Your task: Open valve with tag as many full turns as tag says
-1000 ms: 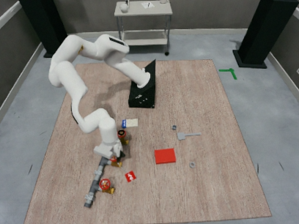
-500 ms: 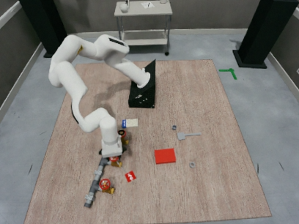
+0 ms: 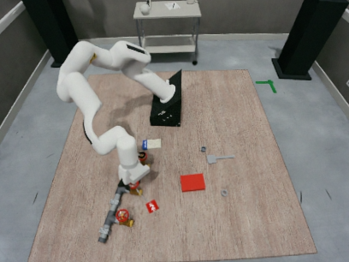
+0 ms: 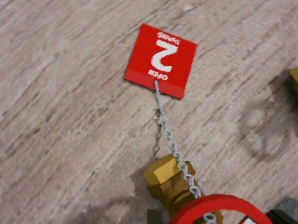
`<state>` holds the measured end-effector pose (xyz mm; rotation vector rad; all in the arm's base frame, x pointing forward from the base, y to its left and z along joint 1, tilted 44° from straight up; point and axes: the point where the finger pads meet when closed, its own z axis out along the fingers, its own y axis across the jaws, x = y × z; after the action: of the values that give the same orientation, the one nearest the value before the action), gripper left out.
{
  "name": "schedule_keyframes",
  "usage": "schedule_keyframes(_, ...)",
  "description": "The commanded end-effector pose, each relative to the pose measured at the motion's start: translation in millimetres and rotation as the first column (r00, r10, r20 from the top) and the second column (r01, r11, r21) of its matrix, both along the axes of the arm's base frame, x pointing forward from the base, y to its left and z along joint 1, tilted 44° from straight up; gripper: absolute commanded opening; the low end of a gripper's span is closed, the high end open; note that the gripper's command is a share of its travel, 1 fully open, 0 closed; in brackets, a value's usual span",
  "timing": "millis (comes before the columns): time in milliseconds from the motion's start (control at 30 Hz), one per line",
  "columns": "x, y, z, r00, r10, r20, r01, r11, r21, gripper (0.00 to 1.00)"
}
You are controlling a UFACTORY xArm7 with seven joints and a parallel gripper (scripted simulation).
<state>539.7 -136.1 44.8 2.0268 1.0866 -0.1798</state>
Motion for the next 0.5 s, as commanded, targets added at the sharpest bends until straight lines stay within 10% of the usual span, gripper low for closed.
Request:
schedule_keyframes(0, 1.6, 2.3, 1.2, 0.972, 0.138, -0.189, -0.144, 0.989, -0.019, 0.0)
schedule_keyframes(467, 1.6, 2.3, 1.2, 0.774, 0.36, -0.521, -0.416, 0.909, 0.011, 0.0)
